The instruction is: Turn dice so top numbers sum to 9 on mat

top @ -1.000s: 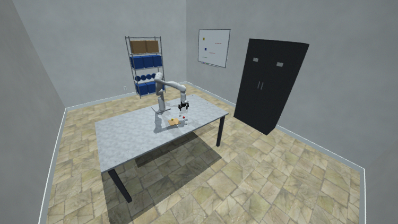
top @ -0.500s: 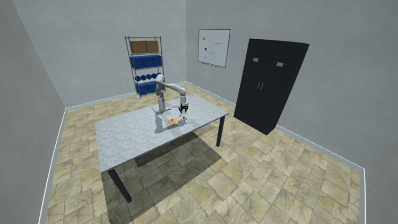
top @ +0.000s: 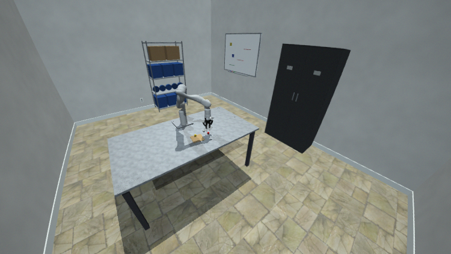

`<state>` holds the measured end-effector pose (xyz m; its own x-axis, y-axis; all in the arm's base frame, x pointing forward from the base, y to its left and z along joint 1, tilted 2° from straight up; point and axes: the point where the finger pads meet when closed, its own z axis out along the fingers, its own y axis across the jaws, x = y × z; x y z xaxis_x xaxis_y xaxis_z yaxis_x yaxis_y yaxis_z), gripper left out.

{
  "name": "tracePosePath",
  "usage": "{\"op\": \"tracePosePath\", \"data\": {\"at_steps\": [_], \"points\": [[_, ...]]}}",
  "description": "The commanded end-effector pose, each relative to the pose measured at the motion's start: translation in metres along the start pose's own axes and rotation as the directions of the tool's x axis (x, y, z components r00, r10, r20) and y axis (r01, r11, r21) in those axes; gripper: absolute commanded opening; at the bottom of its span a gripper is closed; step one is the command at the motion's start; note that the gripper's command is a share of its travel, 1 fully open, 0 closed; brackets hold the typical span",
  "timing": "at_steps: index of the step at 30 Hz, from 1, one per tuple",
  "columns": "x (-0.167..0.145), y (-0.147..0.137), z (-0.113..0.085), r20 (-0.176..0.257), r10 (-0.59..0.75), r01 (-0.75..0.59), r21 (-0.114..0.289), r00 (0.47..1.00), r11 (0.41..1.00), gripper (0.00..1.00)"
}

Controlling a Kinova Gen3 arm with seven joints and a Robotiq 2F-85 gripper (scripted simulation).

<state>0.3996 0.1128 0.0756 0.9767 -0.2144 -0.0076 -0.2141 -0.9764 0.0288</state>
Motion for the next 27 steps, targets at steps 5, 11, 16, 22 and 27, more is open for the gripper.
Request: {"op": "tracePosePath", "data": {"at_steps": [5,11,16,22,27], "points": [[0.0004,-0.0002,-0.0006,-0.002,0.0,0.0,0.0,1.0,1.0,0.35],[0.0004,-0.0002,-0.0006,-0.002,0.0,0.0,0.0,1.0,1.0,0.35],[0.0004,-0.0002,-0.0003,-0.002,0.0,0.0,0.0,1.0,1.0,0.35],[0.0004,-0.0003,0.0019,-0.002,0.0,0.0,0.0,1.0,1.0,0.35],[0.0004,-0.0003,0.005,-0.002,0.0,0.0,0.0,1.0,1.0,0.35]]}}
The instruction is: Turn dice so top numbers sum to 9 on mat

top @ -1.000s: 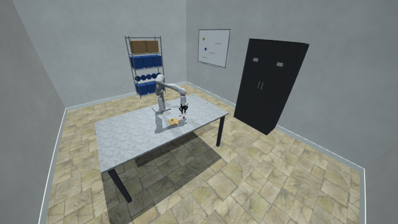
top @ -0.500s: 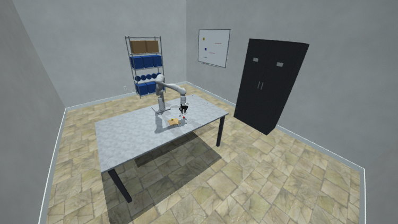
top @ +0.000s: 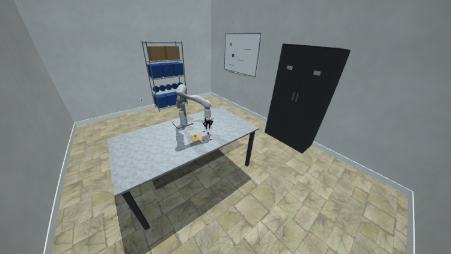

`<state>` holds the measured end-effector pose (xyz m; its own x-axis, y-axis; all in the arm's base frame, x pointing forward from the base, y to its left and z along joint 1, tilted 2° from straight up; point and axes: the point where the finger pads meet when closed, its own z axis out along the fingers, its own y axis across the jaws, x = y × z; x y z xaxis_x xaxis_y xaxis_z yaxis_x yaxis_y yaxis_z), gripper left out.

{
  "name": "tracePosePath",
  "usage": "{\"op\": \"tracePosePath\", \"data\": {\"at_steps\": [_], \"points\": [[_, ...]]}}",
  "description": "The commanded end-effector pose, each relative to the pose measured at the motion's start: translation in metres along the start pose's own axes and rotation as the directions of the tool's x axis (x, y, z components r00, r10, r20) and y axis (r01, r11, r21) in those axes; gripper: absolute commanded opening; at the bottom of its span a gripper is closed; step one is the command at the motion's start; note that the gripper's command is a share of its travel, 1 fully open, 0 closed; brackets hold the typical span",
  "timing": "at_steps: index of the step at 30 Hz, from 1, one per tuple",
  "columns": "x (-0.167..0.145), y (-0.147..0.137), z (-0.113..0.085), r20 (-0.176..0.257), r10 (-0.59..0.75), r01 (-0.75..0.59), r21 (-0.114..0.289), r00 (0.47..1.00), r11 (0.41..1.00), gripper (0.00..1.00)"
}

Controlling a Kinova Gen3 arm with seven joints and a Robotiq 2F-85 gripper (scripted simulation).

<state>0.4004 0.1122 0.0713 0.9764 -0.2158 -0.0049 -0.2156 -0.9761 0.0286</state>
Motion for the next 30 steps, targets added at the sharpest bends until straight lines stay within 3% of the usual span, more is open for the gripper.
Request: {"op": "tracePosePath", "data": {"at_steps": [1,30], "points": [[-0.001,-0.001,0.001,0.001,-0.001,0.001,0.0,1.0,1.0,0.35],[-0.001,-0.001,0.039,0.001,-0.001,0.001,0.0,1.0,1.0,0.35]]}}
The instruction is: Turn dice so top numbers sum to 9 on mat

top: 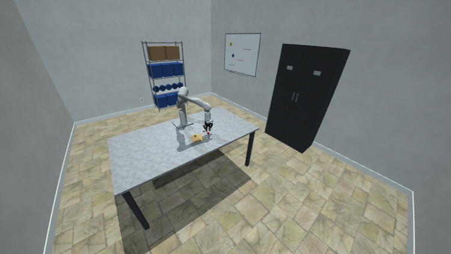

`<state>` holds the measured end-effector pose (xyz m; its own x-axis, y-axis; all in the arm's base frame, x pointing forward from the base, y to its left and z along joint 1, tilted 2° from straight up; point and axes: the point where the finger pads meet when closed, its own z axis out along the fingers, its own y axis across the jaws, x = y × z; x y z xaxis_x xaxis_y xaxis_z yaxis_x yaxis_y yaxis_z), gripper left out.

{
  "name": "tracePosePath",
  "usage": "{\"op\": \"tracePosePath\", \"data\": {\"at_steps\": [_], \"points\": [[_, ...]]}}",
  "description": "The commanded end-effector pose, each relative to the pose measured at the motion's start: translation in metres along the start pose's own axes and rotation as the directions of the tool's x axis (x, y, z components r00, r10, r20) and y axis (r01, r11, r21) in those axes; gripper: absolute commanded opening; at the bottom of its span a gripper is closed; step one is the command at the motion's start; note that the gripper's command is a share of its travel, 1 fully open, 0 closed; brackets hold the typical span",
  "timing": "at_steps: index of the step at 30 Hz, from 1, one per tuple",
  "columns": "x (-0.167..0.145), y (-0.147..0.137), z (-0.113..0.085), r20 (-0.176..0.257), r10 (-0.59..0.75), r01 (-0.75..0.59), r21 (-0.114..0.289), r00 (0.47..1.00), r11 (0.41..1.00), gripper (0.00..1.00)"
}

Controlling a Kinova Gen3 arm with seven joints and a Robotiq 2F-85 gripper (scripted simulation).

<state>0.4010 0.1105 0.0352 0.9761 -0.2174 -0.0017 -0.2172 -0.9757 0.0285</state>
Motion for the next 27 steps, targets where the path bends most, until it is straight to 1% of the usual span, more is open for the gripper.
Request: {"op": "tracePosePath", "data": {"at_steps": [1,13,27], "points": [[-0.0018,-0.0011,0.0039,0.004,-0.003,0.003,0.0,1.0,1.0,0.35],[-0.0018,-0.0011,0.0104,0.004,-0.003,0.003,0.0,1.0,1.0,0.35],[-0.0018,-0.0011,0.0111,0.004,-0.003,0.003,0.0,1.0,1.0,0.35]]}}
